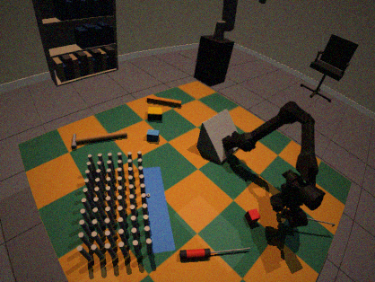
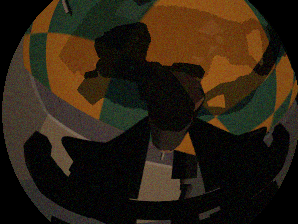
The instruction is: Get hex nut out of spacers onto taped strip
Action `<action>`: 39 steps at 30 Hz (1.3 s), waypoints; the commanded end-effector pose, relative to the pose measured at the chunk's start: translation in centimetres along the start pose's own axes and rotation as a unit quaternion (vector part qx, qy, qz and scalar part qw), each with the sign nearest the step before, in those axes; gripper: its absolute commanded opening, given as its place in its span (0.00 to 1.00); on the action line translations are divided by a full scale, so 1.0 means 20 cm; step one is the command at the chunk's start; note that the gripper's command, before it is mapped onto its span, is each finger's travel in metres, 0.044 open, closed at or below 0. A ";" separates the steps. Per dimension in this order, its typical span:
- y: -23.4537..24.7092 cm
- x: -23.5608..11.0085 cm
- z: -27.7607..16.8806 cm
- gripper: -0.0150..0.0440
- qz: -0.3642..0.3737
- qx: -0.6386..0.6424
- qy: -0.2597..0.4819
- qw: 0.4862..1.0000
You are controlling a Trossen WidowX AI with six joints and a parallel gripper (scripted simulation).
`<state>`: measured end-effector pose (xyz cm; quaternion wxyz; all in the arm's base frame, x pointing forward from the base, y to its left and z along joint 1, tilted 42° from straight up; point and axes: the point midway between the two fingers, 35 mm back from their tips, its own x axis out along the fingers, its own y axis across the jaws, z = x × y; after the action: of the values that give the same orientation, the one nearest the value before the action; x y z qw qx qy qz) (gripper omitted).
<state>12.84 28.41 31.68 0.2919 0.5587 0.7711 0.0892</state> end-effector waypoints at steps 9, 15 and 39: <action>-0.01 0.03 0.01 0.25 0.003 0.001 0.003 1.000; -0.01 0.05 0.01 0.25 0.003 0.001 0.004 1.000; -0.03 0.12 0.03 0.25 0.007 0.003 0.008 1.000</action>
<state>12.24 30.04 30.01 0.2859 0.5628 0.7700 0.0926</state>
